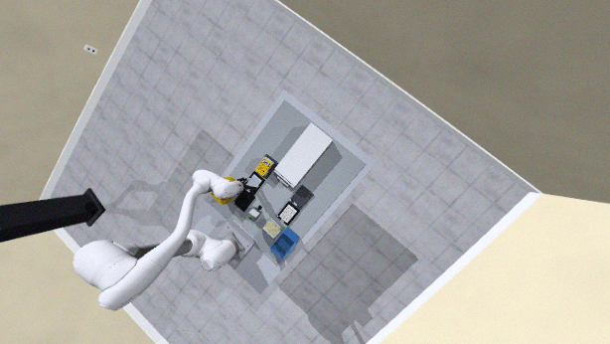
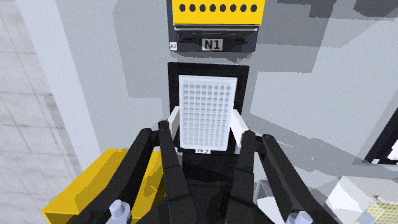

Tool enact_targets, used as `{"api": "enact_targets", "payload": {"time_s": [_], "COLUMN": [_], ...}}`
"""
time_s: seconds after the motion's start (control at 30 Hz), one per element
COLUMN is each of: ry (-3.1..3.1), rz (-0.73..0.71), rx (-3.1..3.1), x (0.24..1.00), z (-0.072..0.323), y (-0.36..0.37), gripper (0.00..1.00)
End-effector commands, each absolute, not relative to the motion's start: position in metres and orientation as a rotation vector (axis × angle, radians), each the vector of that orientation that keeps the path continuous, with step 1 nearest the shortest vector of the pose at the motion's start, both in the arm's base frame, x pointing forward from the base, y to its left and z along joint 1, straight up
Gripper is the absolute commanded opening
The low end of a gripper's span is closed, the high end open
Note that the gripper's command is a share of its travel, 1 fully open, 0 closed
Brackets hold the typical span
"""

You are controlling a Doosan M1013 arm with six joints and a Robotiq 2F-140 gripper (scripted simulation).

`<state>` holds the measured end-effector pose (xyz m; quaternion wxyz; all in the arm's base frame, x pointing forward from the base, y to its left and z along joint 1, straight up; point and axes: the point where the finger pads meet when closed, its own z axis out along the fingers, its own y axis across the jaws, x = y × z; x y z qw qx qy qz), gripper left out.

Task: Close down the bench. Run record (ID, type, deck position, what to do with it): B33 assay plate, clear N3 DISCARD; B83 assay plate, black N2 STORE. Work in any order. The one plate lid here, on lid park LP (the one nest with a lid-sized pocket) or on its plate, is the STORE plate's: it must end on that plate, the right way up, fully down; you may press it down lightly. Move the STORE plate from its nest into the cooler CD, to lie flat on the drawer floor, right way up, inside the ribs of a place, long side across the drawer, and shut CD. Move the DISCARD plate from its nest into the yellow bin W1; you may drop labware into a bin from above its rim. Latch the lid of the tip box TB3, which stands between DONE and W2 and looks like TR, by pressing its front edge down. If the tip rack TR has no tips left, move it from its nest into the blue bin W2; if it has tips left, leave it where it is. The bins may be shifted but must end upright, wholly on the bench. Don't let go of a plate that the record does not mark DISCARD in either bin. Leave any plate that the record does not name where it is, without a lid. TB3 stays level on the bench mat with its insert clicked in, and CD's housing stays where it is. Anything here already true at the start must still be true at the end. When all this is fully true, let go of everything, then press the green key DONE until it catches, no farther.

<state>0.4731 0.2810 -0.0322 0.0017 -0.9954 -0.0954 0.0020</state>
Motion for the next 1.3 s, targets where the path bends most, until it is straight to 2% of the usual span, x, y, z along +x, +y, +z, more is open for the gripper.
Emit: {"api": "enact_targets", "payload": {"time_s": [0.0,1.27], "ry": [-0.300,-0.300], "rz": [0.007,0.007], "rx": [-3.124,-3.124], "x": [0.473,0.473], "z": [-0.031,-0.012], "y": [0.281,0.281], "gripper": [0.00,0.00]}}
